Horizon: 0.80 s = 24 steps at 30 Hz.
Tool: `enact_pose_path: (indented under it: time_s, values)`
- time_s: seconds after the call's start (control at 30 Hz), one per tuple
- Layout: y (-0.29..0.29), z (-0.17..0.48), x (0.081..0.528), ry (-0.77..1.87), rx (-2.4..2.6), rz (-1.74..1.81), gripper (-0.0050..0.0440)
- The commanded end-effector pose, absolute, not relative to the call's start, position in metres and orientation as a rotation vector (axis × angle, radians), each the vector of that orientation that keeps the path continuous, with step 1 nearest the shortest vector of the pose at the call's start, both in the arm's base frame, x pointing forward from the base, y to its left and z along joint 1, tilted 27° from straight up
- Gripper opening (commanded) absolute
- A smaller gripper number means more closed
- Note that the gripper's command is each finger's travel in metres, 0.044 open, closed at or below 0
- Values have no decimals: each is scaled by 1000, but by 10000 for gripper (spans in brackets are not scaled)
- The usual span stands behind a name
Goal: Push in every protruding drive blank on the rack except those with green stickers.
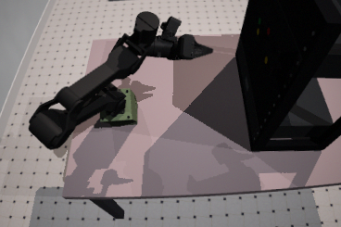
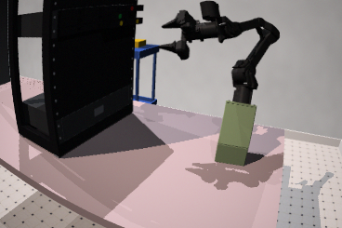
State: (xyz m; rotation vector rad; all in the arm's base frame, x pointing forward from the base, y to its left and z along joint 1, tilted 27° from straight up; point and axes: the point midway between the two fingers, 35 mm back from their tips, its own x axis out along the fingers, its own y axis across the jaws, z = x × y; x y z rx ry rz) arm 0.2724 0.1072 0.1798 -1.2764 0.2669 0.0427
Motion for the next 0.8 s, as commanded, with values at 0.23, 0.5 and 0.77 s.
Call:
enact_pose_path:
  time_s: [0.23, 0.5, 0.77]
  values:
    - [120, 203, 268, 157, -1554, -4, 440]
    - [125, 214, 264, 124, -1704, -34, 440]
    - [129, 223, 259, 103, -1839, -66, 440]
